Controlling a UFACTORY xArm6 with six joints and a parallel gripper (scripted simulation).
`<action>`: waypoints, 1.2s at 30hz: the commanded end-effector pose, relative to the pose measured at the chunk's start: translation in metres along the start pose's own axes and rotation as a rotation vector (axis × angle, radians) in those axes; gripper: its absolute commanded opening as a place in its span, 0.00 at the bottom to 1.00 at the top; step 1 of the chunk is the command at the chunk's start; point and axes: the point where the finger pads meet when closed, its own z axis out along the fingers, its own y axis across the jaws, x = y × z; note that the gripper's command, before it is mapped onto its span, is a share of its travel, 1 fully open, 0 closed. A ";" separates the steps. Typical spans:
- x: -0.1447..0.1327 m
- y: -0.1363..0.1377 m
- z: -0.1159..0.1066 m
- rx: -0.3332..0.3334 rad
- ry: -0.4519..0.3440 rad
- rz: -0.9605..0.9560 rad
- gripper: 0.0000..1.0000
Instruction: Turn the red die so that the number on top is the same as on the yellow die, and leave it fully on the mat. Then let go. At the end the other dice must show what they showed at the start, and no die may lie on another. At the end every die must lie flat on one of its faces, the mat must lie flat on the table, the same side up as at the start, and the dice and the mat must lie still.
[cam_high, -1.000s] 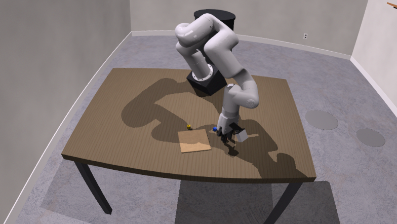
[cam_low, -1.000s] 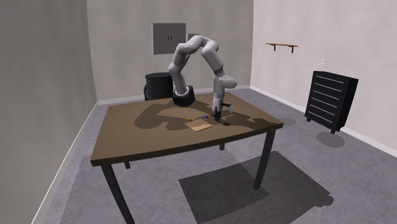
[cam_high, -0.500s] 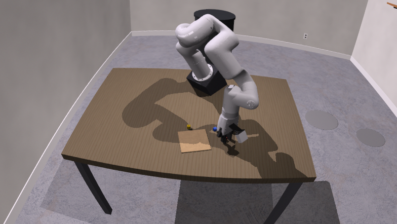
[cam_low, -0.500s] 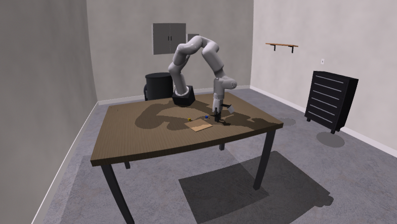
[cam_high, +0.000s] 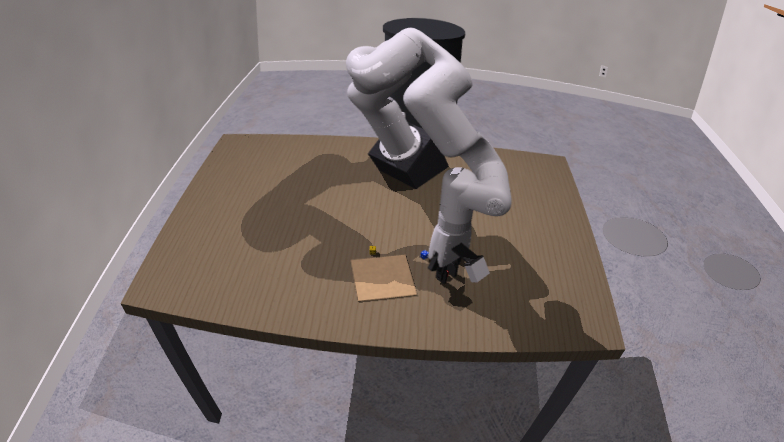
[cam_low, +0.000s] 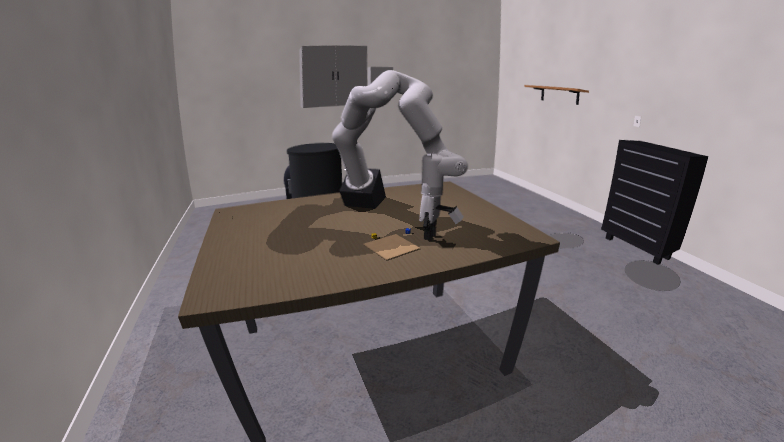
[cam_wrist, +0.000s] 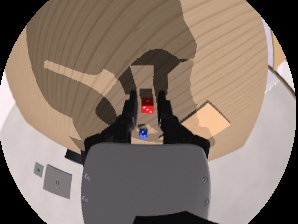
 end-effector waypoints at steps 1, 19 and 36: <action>0.001 0.000 -0.001 0.000 0.003 0.001 0.31; 0.001 0.000 -0.001 0.000 0.003 0.001 0.11; 0.001 0.000 -0.001 0.000 0.003 0.001 0.11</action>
